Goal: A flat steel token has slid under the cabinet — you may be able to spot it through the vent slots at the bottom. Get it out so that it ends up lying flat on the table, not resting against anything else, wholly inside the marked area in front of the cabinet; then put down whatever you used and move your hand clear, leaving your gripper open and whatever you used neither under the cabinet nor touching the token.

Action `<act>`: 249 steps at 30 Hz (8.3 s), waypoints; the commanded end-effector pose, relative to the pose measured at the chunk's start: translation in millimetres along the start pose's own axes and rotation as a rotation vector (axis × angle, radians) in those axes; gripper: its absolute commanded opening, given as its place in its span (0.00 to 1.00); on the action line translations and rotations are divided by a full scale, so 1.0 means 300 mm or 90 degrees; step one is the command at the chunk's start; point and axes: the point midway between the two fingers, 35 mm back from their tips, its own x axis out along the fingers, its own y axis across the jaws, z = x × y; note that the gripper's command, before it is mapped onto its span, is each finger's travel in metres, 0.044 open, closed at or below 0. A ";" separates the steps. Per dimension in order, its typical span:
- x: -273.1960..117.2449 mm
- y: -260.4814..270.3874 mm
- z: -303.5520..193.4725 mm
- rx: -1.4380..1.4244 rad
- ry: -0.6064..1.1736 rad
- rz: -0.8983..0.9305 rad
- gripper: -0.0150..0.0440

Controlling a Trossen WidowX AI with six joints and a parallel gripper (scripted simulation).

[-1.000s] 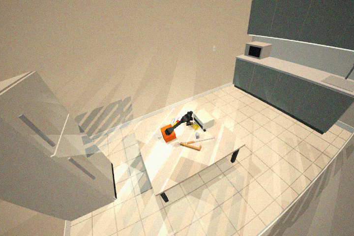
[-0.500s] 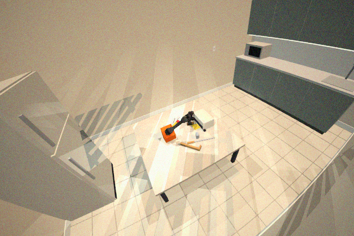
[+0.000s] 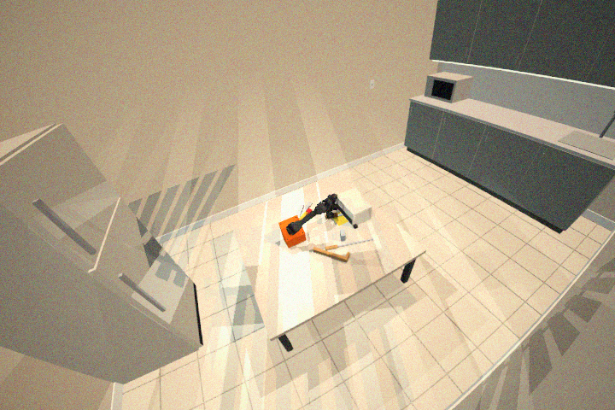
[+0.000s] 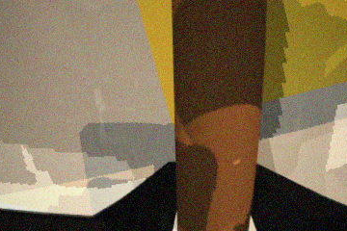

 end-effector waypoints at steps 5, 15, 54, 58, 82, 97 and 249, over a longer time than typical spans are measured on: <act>0.003 -0.012 -0.007 0.002 0.000 -0.002 0.25; 0.004 -0.010 -0.042 0.001 0.001 -0.001 0.25; 0.006 -0.005 -0.192 0.000 0.002 -0.001 0.25; 0.006 -0.004 -0.209 0.000 0.002 -0.001 0.25; 0.007 0.001 -0.319 0.000 0.003 -0.001 0.25; 0.006 0.007 -0.396 -0.001 0.003 0.000 0.25; 0.000 0.051 -0.320 0.000 0.003 0.000 0.25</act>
